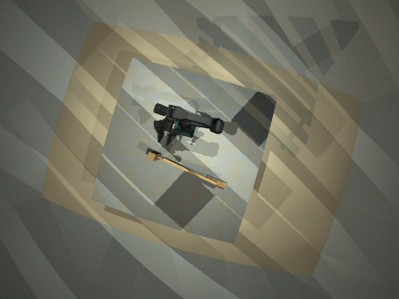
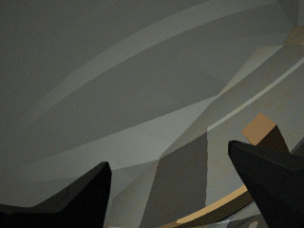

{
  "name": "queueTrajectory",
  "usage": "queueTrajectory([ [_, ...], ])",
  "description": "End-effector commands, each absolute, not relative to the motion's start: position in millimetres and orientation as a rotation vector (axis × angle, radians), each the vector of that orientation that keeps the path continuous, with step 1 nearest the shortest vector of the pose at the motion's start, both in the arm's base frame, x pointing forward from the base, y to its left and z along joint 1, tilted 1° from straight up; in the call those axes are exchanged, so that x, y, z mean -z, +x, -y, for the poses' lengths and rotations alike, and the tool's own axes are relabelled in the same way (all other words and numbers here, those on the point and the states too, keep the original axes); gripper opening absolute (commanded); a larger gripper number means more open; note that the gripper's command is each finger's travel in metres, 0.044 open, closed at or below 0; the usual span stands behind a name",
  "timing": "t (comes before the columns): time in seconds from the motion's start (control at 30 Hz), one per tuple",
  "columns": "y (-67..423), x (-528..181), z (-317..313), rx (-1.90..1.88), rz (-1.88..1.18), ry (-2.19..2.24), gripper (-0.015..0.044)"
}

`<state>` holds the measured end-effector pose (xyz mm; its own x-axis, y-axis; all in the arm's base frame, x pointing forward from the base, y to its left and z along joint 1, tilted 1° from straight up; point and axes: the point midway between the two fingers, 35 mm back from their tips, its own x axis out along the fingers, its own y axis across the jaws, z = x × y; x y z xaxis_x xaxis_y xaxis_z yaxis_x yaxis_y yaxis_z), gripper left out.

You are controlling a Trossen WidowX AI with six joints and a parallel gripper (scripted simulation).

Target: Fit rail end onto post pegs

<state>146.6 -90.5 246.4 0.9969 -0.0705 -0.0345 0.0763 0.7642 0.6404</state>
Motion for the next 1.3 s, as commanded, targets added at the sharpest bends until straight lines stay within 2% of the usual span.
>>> queueTrajectory([
  [0.0, 146.9, -246.2, 90.7, 0.079, -0.012, 0.696, 0.0426],
  [0.03, 147.8, -245.5, 91.2, 0.078, -0.023, 0.695, 0.044],
  [0.27, 171.1, -225.5, 99.6, 0.028, -0.272, 0.625, 0.044],
  [0.5, 207.3, -191.4, 101.4, -0.111, -0.608, 0.36, 0.044],
  [0.93, 282.8, -101.8, 62.1, -0.667, -1.132, -0.495, 0.044],
  [1.17, 314.1, -56.1, 20.7, -1.024, -1.257, -1.017, 0.044],
  [1.27, 316.7, -52.5, 18.5, -1.051, -1.268, -1.065, 0.044],
])
